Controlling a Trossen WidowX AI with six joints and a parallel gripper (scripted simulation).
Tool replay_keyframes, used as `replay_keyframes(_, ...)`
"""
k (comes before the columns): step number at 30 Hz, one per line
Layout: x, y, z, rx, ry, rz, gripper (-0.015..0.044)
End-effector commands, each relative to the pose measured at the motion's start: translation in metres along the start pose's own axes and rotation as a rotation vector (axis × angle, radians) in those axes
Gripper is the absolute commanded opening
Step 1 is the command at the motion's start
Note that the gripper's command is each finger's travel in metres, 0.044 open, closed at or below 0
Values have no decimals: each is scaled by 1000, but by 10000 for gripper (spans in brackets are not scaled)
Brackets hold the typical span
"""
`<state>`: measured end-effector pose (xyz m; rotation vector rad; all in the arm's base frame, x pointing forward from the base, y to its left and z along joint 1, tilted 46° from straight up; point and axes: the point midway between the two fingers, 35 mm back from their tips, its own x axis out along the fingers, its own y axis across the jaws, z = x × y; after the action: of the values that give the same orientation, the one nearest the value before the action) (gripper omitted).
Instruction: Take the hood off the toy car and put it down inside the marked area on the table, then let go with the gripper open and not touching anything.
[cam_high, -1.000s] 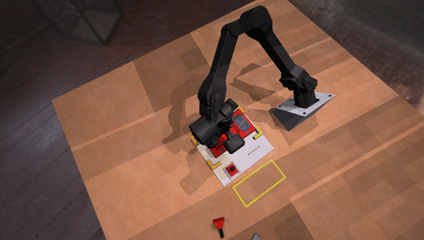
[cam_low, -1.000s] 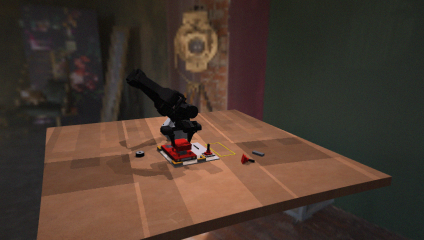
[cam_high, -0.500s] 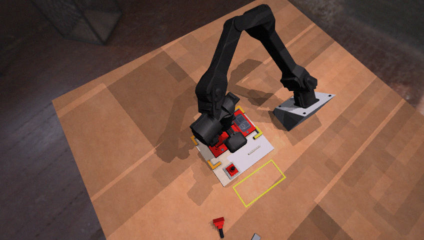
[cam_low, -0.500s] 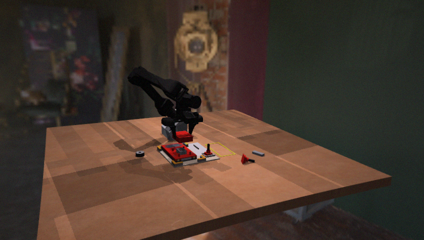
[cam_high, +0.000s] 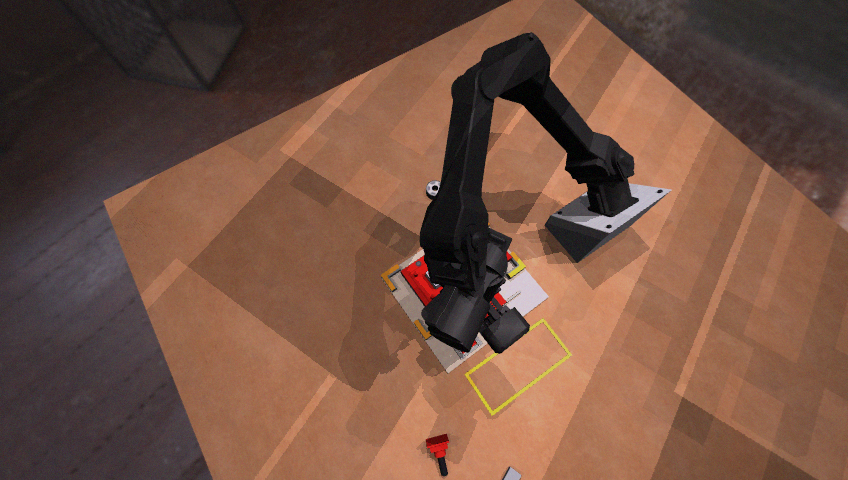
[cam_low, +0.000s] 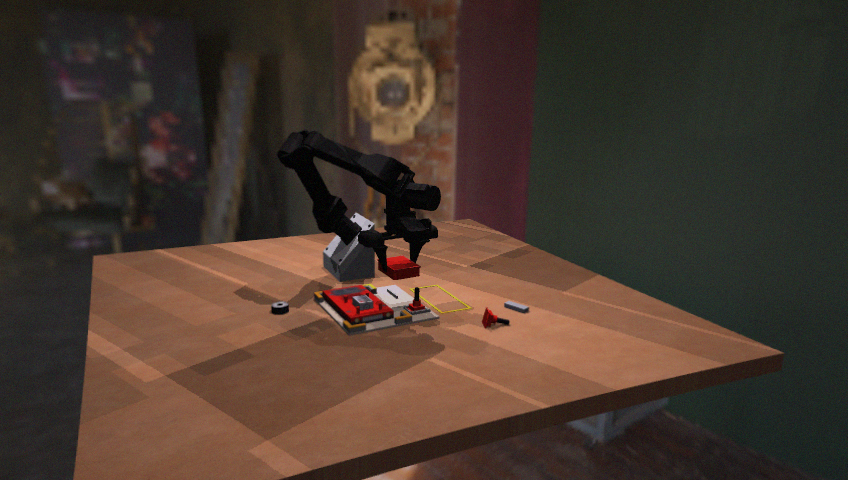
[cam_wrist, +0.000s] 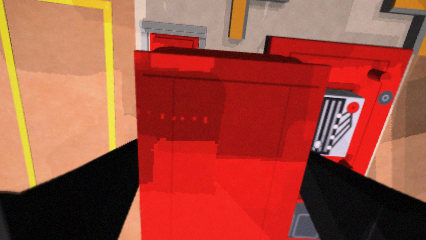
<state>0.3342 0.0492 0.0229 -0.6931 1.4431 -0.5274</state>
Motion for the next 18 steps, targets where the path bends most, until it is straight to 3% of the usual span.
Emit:
replay_keyframes(1, -2, 23, 2, 12, -6, 10, 0)
replay_keyframes(18, -1, 115, -19, 20, -3, 1, 0)
